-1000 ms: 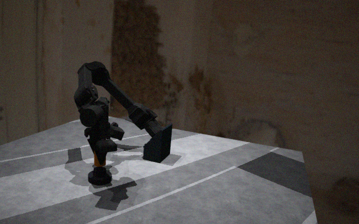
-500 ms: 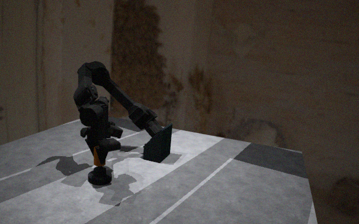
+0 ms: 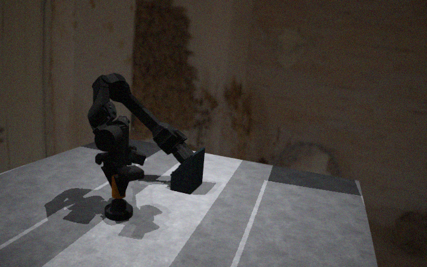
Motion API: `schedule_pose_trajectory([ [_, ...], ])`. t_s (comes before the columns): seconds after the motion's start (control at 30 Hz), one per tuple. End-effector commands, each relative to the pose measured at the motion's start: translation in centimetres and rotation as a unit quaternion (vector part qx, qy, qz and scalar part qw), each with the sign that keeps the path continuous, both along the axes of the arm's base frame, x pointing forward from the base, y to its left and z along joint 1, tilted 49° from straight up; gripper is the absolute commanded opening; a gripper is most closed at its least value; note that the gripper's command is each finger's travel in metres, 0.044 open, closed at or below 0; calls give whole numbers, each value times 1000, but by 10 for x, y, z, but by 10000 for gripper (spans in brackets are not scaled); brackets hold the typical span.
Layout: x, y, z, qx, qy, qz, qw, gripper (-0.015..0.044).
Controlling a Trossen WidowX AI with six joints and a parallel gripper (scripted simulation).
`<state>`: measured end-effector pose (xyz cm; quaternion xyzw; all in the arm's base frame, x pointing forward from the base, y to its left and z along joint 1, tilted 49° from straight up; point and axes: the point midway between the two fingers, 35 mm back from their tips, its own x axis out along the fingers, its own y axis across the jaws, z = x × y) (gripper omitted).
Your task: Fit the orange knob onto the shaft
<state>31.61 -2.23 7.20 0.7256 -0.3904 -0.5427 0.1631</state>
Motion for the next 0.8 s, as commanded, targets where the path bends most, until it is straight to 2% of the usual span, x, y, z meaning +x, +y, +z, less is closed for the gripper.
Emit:
schedule_pose_trajectory([
  [0.0, 1, 0, 0, -1, 1, 3, 1000, 0],
  [0.43, 0, 3, 3, -2, 4, 6, 1000, 0],
  [0.63, 1, 4, 3, -12, 75, 68, 995, 0],
  [0.77, 1, 3, 1, -12, 79, 72, 994, 0],
])
